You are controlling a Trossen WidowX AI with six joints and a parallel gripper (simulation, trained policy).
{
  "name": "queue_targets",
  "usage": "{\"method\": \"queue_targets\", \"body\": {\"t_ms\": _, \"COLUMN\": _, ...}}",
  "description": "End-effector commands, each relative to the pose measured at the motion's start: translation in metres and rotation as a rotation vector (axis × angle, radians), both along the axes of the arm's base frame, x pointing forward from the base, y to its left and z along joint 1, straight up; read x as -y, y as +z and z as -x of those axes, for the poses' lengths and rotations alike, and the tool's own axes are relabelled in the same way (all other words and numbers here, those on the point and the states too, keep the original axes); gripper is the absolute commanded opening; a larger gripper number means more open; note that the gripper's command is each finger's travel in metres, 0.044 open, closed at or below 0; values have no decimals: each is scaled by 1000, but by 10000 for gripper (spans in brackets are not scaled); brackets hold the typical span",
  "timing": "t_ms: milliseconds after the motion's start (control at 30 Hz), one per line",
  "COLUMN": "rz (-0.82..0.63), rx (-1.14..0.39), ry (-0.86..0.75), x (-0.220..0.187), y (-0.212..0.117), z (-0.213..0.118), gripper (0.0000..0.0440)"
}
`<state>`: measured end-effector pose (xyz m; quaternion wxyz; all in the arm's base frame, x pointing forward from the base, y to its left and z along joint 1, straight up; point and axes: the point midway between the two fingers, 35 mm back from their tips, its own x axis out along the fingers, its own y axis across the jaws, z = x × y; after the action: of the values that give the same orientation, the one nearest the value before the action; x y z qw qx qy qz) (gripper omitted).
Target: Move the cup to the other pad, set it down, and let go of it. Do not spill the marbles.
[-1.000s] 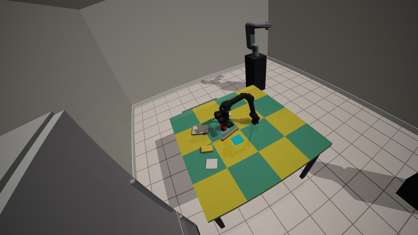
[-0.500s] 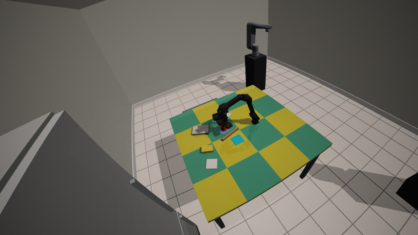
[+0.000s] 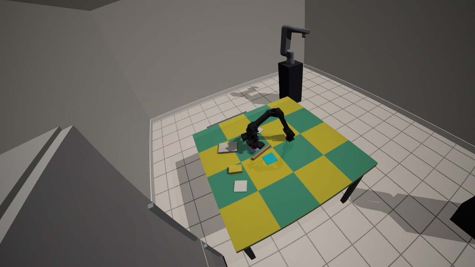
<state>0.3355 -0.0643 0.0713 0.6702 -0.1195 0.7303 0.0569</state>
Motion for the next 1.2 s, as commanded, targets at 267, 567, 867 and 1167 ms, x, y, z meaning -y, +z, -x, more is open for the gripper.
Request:
{"method": "queue_targets", "body": {"t_ms": 267, "rz": -33, "rx": -41, "ry": 168, "x": 3, "y": -17, "z": 6, "gripper": 0}}
{"method": "queue_targets", "body": {"t_ms": 567, "rz": -49, "rx": -33, "ry": 259, "x": -1, "y": 6, "z": 5, "gripper": 0}}
{"method": "queue_targets", "body": {"t_ms": 867, "rz": -57, "rx": -3, "ry": 318, "x": -15, "y": 34, "z": 3, "gripper": 0}}
{"method": "queue_targets", "body": {"t_ms": 1167, "rz": -58, "rx": 35, "ry": 373, "x": -39, "y": 53, "z": -3, "gripper": 0}}
